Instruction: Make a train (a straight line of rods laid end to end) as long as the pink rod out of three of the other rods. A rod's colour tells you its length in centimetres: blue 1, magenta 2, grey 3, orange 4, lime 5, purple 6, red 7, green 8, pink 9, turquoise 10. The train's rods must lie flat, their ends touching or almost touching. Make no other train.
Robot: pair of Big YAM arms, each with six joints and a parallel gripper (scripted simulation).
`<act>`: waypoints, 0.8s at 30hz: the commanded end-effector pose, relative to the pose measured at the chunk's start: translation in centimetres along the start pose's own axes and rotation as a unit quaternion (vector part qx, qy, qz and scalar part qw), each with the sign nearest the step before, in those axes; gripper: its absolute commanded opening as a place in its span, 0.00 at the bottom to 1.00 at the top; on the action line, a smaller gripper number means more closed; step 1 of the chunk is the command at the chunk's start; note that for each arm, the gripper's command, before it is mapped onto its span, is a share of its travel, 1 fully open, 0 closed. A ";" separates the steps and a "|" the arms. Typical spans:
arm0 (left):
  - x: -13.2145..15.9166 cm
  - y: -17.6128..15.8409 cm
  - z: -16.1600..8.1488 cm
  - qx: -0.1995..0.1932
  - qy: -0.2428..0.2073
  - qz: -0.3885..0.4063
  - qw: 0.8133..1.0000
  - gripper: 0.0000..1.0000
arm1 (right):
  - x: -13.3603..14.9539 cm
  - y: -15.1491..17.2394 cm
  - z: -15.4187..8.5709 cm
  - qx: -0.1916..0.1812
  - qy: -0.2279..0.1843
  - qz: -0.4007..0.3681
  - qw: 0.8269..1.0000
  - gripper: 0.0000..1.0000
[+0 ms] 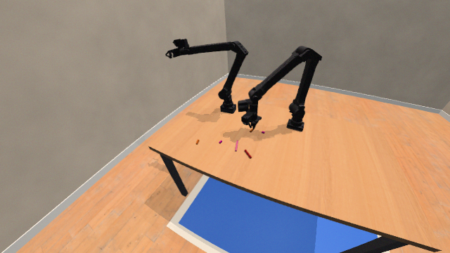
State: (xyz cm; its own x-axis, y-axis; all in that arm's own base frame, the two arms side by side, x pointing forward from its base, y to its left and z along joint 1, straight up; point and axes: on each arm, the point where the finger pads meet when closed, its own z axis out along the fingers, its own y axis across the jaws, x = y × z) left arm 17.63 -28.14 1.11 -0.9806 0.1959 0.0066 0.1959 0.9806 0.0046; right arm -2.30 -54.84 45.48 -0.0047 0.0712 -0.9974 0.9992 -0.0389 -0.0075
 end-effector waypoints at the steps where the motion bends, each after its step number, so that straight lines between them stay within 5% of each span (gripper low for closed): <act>1: -1.5 -1.9 -3.8 0.023 -0.024 -0.001 0.999 0.23 | -4.5 -0.4 -0.7 0.005 -0.035 0.004 0.999 1.00; 11: -1.3 -1.8 -9.1 0.025 -0.025 -0.001 0.999 0.23 | -4.5 -0.4 -0.7 0.005 -0.035 0.004 0.999 1.00; 20: -1.3 -1.7 -9.9 0.025 -0.025 -0.001 0.999 0.23 | -4.5 -0.4 -0.7 0.005 -0.035 0.004 0.999 1.00; 21: -1.3 -1.8 -9.8 0.026 -0.027 -0.001 0.999 1.00 | -4.5 -0.4 -0.7 0.005 -0.035 0.004 0.999 1.00; 24: -1.2 -1.6 -9.4 0.023 -0.024 -0.001 0.999 1.00 | -4.5 -0.4 -0.7 0.005 -0.035 0.004 0.999 1.00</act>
State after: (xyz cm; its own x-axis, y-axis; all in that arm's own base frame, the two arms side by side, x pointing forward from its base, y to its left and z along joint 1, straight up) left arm 17.66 -28.18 8.34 -0.9806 0.1959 0.0036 0.1959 0.9806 0.0015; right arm -2.30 -54.84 45.48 -0.0047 0.0712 -0.9974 0.9992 -0.0389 -0.0075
